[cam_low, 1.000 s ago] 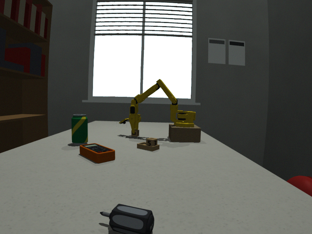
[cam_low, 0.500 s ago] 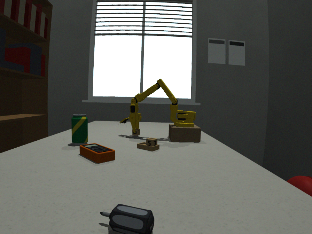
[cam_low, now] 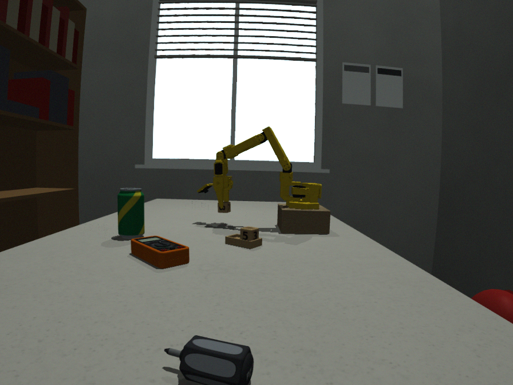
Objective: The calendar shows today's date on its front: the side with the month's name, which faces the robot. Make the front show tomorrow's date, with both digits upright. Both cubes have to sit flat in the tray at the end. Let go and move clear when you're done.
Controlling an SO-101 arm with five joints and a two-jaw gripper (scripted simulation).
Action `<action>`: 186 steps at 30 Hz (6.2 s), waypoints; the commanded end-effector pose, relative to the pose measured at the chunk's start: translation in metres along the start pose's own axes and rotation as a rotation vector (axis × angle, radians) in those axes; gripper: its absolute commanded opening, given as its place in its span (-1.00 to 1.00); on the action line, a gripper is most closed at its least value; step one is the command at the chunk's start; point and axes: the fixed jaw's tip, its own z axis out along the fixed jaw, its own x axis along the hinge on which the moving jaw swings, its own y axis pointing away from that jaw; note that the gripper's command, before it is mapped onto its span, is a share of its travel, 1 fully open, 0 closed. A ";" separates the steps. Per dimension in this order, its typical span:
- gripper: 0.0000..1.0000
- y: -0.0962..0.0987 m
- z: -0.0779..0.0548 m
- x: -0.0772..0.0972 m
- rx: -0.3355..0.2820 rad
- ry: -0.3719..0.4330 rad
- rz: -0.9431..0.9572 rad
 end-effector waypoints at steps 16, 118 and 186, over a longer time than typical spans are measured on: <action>-1.00 0.023 -0.008 -0.005 0.000 -0.024 -0.120; -1.00 0.081 0.017 -0.002 0.010 -0.027 -0.475; -1.00 0.081 0.038 -0.003 0.010 -0.027 -0.475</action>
